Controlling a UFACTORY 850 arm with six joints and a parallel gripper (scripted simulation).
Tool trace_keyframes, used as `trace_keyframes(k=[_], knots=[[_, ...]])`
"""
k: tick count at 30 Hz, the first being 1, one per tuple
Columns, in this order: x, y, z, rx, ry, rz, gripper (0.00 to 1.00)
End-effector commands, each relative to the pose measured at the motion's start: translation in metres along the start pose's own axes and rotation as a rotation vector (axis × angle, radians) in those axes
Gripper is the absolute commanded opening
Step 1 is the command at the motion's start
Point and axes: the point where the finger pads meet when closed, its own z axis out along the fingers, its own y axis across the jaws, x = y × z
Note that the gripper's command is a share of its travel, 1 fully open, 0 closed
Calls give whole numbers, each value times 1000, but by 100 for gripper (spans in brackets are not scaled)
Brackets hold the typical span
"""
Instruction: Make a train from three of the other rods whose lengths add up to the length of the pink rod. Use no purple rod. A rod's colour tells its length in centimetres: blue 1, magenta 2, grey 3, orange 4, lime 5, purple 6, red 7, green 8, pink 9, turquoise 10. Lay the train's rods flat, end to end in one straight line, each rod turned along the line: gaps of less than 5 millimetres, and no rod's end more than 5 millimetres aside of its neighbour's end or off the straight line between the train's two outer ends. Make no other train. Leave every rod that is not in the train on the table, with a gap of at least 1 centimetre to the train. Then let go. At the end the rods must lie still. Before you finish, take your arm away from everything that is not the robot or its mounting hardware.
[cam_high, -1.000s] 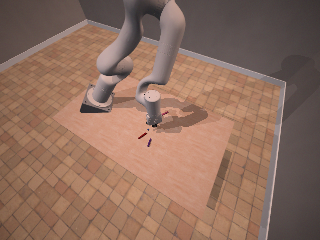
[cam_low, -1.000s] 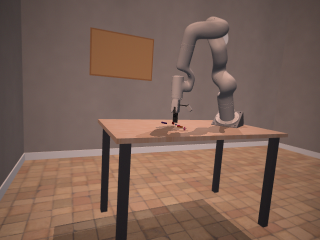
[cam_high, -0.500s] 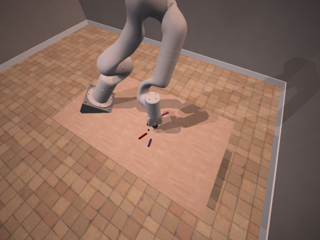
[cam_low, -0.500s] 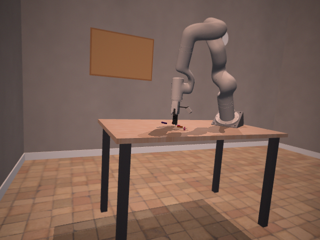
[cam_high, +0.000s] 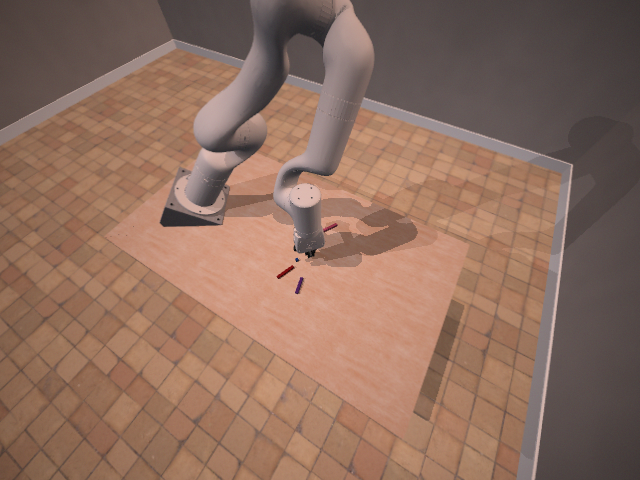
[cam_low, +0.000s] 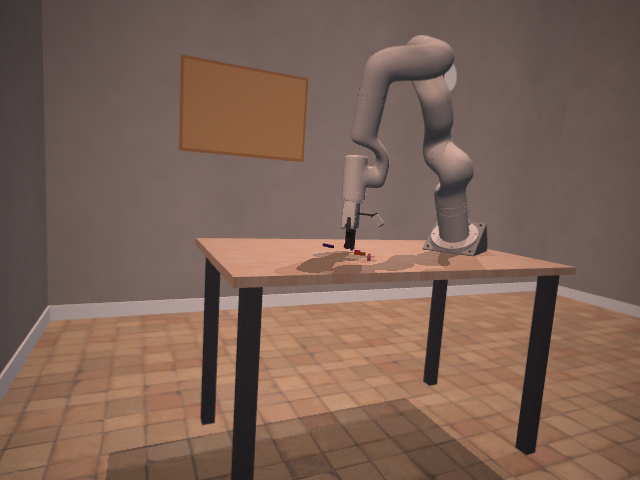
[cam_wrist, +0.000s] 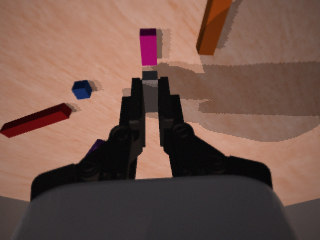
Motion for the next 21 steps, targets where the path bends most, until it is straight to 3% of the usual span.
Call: trace_keyframes(k=[1, 21], knots=[[0, 0, 0, 0, -1, 0, 4], [0, 0, 2, -1, -1, 0, 4]])
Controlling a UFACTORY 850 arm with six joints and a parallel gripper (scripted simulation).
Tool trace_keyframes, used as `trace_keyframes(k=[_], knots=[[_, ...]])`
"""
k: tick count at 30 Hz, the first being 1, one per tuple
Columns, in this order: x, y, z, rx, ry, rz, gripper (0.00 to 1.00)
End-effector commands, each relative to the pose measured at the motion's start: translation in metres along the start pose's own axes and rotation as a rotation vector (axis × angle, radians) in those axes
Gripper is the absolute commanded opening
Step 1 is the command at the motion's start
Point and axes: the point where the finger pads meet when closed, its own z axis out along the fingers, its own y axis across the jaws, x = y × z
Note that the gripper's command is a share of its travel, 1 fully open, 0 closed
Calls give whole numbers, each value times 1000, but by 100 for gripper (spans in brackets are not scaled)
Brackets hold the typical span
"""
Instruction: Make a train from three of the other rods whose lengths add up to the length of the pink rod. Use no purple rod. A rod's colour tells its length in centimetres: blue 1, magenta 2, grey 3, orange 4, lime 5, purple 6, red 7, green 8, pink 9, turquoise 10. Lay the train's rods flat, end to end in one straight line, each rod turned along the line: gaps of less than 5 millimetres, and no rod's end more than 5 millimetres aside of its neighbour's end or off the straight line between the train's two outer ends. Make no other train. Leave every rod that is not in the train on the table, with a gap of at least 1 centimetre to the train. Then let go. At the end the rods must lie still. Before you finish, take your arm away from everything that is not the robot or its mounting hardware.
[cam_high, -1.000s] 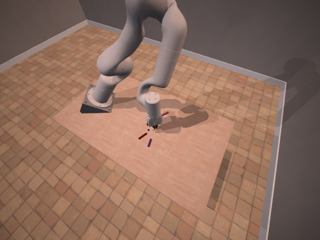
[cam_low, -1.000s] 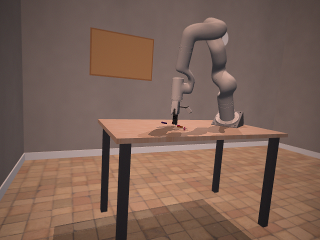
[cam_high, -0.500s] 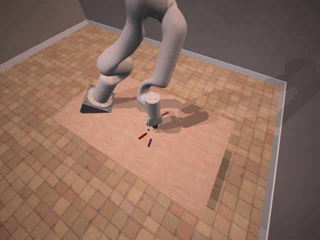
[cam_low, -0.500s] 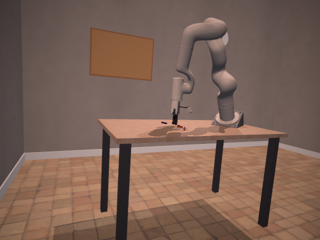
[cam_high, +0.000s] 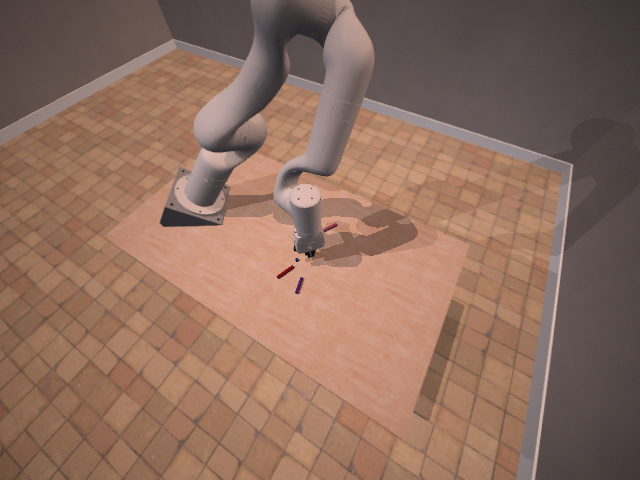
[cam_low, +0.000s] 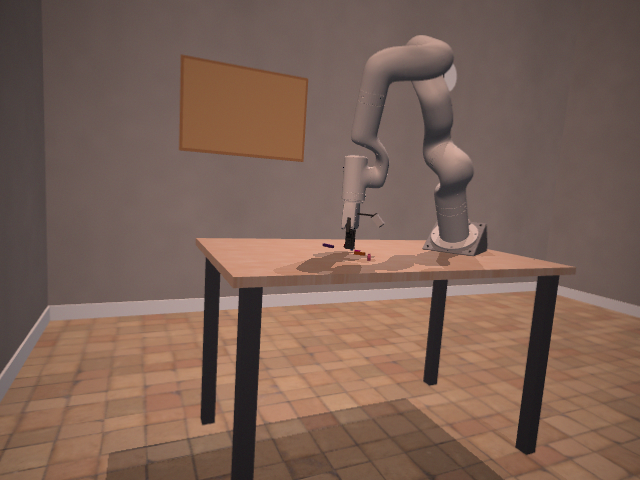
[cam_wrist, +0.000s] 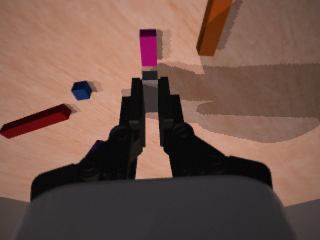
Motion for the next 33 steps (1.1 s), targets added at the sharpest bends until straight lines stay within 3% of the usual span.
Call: trace_keyframes(k=[1, 33], knots=[[0, 0, 2, 0, -1, 0, 4], [0, 0, 11, 0, -1, 0, 4]])
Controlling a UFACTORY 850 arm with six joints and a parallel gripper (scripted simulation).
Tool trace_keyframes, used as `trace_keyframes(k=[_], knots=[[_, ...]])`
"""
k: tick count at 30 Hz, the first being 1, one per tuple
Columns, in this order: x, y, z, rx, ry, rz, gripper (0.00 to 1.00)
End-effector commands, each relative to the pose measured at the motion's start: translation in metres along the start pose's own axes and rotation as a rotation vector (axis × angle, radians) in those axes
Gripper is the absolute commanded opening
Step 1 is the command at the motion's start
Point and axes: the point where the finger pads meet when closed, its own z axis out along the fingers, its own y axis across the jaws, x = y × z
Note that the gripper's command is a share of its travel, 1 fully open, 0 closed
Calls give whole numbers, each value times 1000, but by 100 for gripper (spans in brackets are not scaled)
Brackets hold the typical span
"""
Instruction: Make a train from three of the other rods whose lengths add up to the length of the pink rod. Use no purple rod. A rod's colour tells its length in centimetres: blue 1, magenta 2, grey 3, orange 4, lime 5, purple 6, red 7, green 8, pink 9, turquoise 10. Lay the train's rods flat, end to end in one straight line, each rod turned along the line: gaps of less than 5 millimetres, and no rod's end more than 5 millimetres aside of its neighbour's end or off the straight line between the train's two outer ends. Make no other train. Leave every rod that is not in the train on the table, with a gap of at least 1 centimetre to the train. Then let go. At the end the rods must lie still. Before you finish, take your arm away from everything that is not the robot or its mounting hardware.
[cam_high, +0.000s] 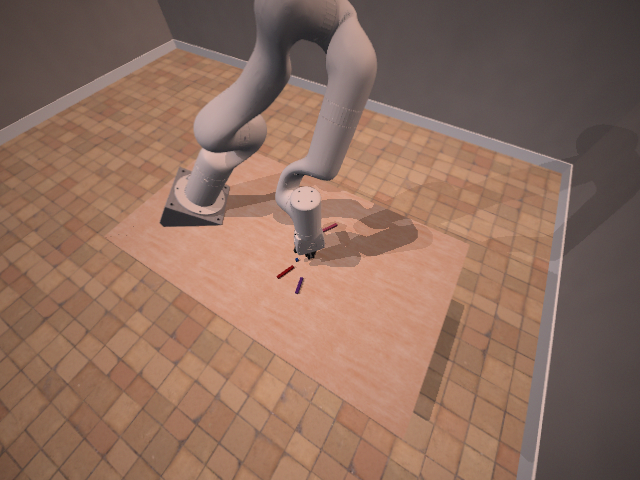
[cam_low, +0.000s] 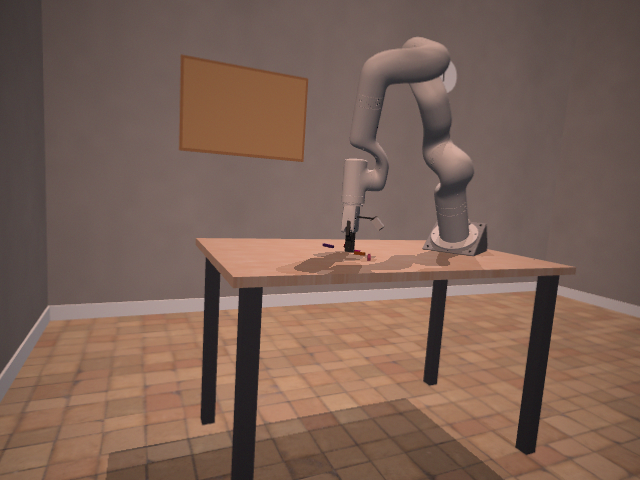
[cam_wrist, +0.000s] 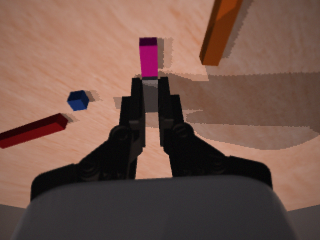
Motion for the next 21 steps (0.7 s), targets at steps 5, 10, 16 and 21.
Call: trace_keyframes(k=[5, 10, 16, 21], knots=[[0, 0, 0, 0, -1, 0, 4], [0, 0, 0, 0, -1, 0, 4], [0, 0, 0, 0, -1, 0, 4], [0, 0, 0, 0, -1, 0, 8]])
